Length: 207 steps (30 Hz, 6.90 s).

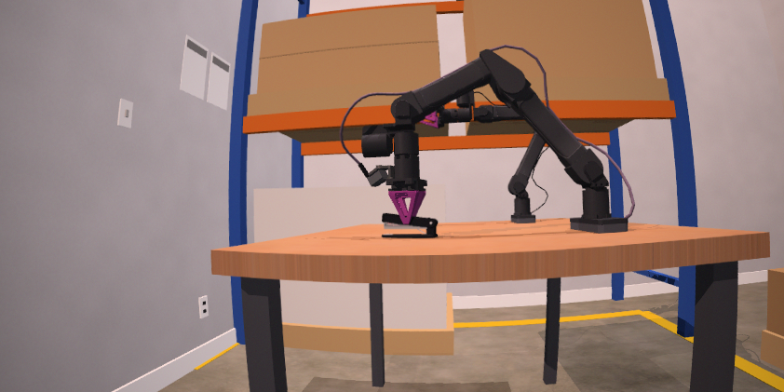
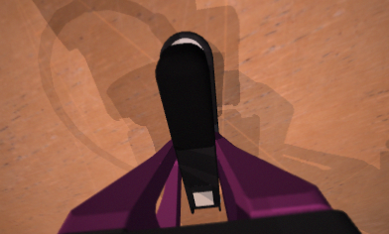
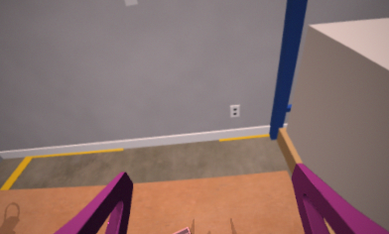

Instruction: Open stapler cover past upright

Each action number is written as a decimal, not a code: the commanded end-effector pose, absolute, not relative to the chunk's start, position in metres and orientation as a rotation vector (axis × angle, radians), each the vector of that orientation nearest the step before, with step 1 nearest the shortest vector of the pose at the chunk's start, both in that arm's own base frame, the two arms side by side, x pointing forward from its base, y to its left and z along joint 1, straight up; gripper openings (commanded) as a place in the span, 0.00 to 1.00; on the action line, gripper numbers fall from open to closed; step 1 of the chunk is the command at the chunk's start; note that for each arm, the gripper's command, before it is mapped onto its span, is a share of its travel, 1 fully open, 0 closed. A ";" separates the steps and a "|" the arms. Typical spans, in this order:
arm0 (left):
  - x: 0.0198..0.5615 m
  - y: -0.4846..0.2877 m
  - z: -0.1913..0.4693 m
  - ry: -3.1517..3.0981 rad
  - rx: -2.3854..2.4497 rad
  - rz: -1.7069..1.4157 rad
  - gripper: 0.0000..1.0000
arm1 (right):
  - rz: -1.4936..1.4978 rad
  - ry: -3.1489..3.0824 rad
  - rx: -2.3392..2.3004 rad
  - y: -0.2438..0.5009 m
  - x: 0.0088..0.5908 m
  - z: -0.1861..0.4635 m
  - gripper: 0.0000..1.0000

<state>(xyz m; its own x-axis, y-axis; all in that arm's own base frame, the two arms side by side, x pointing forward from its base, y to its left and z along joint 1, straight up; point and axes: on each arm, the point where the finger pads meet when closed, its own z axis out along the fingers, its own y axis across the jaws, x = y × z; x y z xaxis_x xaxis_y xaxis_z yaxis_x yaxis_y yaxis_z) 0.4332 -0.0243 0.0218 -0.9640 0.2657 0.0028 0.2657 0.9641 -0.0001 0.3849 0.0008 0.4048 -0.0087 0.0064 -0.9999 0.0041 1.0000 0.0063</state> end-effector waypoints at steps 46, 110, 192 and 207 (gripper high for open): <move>0.233 -0.254 0.061 -3.157 -0.269 0.022 0.17 | 0.000 1.555 0.000 0.001 0.380 0.413 1.00; 0.163 -0.327 0.060 -1.694 -2.676 0.000 0.17 | 0.000 1.555 0.000 0.001 0.380 0.413 1.00; 0.165 -0.319 0.025 -1.079 -2.972 -0.009 0.17 | 0.000 1.555 0.000 0.001 0.380 0.413 1.00; 0.162 -0.322 0.033 -1.084 -2.995 0.000 0.59 | 0.000 1.555 0.000 0.001 0.380 0.413 1.00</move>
<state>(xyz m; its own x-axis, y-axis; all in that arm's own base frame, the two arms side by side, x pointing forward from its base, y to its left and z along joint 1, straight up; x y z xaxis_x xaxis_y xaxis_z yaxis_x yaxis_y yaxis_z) 0.1620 -0.3175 0.0240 0.7706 0.6372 0.0100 0.6372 -0.7707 0.0048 0.3849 0.0008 0.4048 -0.0087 0.0064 -0.9999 0.0041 1.0000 0.0063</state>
